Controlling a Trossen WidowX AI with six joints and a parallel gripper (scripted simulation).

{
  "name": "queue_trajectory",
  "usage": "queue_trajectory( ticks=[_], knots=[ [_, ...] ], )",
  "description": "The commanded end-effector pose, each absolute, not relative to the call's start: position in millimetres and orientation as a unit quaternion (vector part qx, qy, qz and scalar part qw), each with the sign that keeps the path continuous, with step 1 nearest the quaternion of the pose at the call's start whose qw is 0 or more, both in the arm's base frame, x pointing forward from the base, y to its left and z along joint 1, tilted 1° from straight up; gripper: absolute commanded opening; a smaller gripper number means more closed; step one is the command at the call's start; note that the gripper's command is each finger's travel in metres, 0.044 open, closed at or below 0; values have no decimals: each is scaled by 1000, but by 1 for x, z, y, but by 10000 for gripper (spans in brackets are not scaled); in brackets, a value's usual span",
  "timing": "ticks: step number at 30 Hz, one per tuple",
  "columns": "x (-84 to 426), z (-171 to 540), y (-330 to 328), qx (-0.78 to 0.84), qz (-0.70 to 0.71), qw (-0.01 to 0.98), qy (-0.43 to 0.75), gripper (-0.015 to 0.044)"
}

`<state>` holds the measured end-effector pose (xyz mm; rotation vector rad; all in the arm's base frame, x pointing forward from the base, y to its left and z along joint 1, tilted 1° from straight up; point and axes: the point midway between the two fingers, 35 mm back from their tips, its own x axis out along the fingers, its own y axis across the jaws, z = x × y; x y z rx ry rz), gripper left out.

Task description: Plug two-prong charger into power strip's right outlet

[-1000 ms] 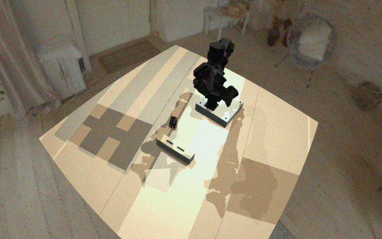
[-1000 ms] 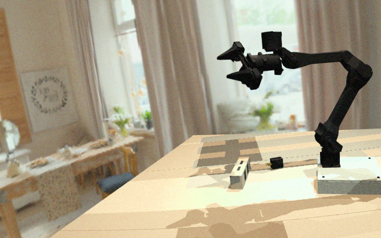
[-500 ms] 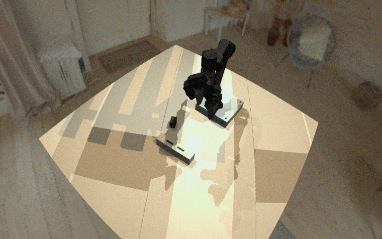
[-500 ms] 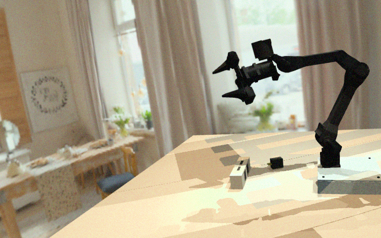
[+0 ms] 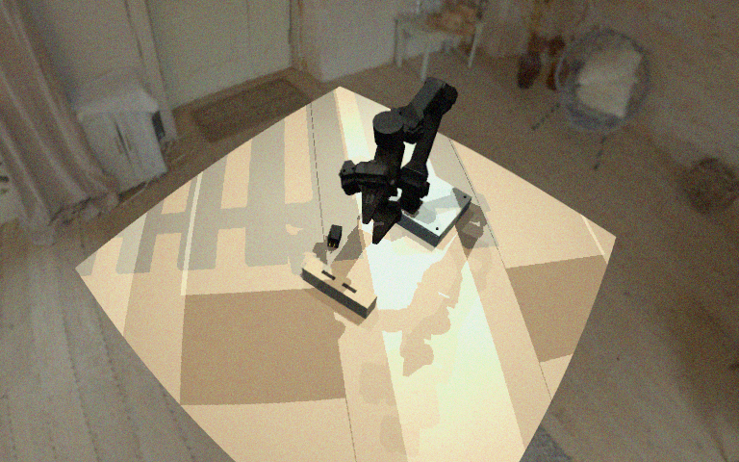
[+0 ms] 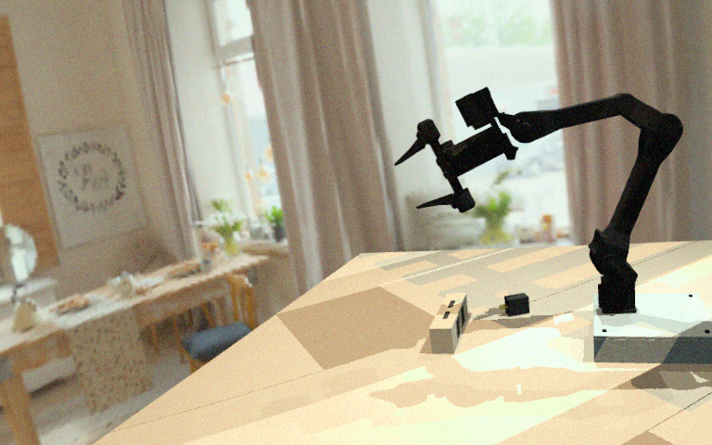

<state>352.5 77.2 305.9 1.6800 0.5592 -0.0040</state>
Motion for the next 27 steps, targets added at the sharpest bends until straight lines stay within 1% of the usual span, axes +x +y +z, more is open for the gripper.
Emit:
queue_trajectory(
  ticks=[1,14,27],
  knots=[
    [356,290,67,701,-24,667,251,440],
    [361,248,36,586,-74,756,281,440],
    [357,208,5,458,-110,817,333,440]
  ],
)
